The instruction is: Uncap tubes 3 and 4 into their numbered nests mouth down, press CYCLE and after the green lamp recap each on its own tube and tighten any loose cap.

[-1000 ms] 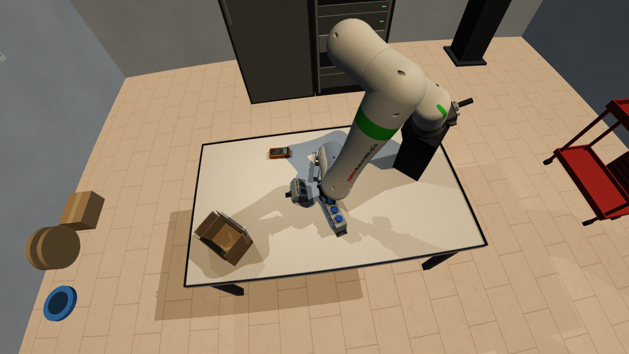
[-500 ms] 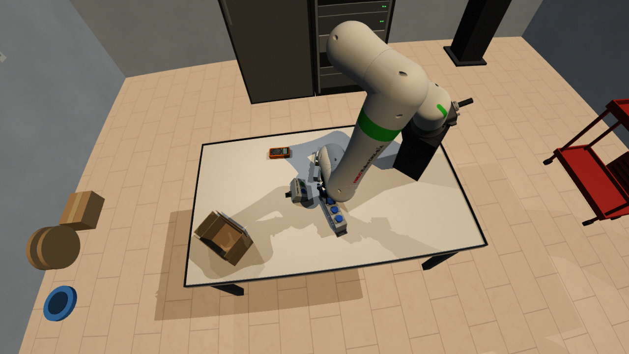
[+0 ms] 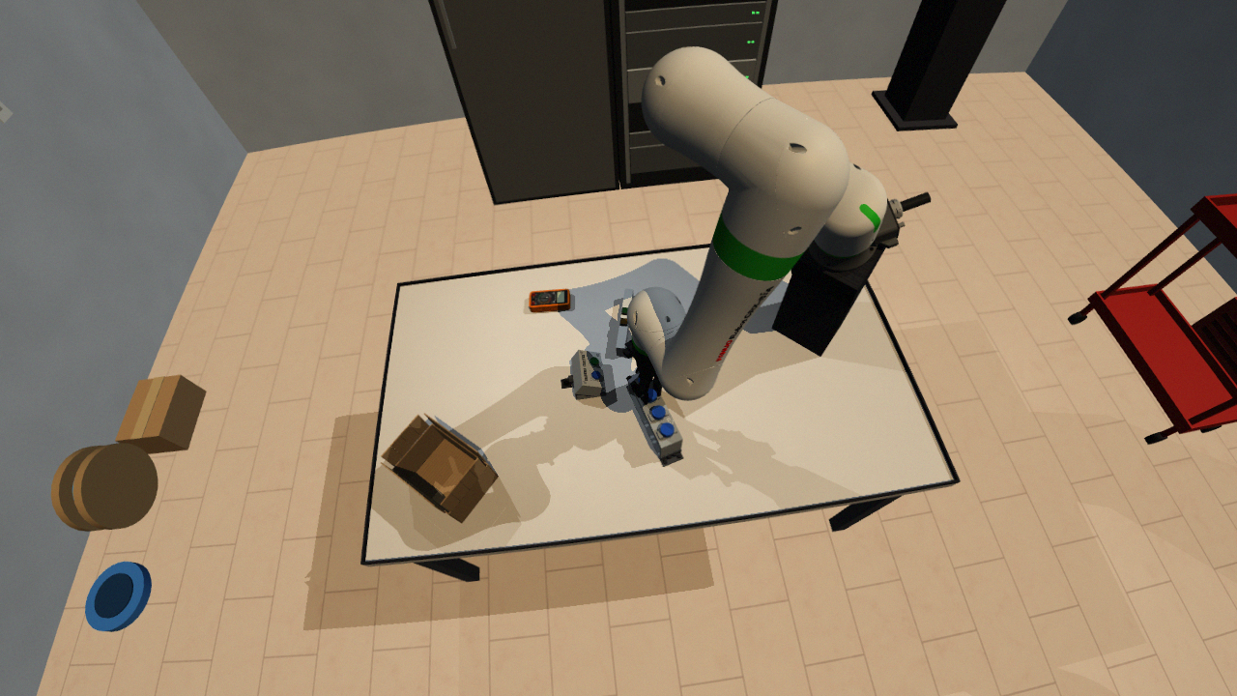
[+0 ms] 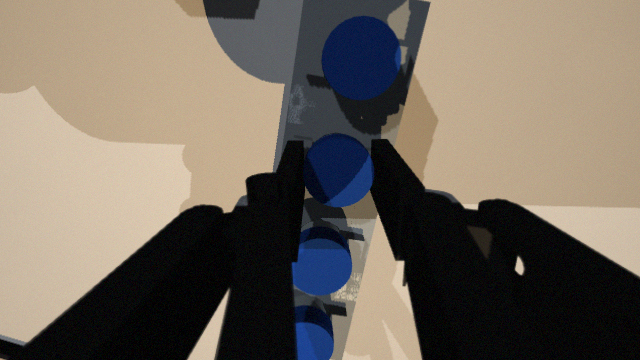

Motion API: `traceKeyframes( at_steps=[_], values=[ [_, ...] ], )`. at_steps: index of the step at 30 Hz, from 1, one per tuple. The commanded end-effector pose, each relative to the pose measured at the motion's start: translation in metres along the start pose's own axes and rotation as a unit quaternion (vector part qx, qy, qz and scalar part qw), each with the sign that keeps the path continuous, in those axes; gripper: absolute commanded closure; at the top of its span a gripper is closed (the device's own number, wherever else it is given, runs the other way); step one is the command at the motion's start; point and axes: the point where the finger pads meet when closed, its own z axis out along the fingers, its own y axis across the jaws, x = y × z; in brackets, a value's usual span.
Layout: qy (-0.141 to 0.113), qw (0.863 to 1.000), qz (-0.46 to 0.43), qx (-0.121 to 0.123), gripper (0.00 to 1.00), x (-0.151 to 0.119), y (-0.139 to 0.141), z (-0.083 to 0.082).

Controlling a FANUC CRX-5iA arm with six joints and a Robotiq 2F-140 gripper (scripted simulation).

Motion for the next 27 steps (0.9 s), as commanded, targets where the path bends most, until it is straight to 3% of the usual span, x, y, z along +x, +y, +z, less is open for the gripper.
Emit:
traceKeyframes(
  at_steps=[1, 11, 12, 22, 23, 25, 27],
  values=[
    [-0.019, 0.990, -0.138, 0.009, 0.70, 0.0009, -0.0001, -0.0006],
    [-0.020, 0.986, -0.165, 0.009, 0.70, 0.0009, -0.0001, -0.0008],
    [-0.020, 0.986, -0.165, 0.009, 0.59, 0.0008, -0.0001, -0.0007],
    [-0.020, 0.986, -0.165, 0.009, 0.59, 0.0008, -0.0001, -0.0007],
    [-0.020, 0.992, -0.123, 0.008, 0.59, 0.0009, -0.0001, -0.0006],
    [-0.020, 0.992, -0.123, 0.008, 0.59, 0.0009, -0.0001, -0.0006],
    [-0.021, 0.999, -0.040, 0.007, 0.59, 0.0009, -0.0001, -0.0006]
  ],
)
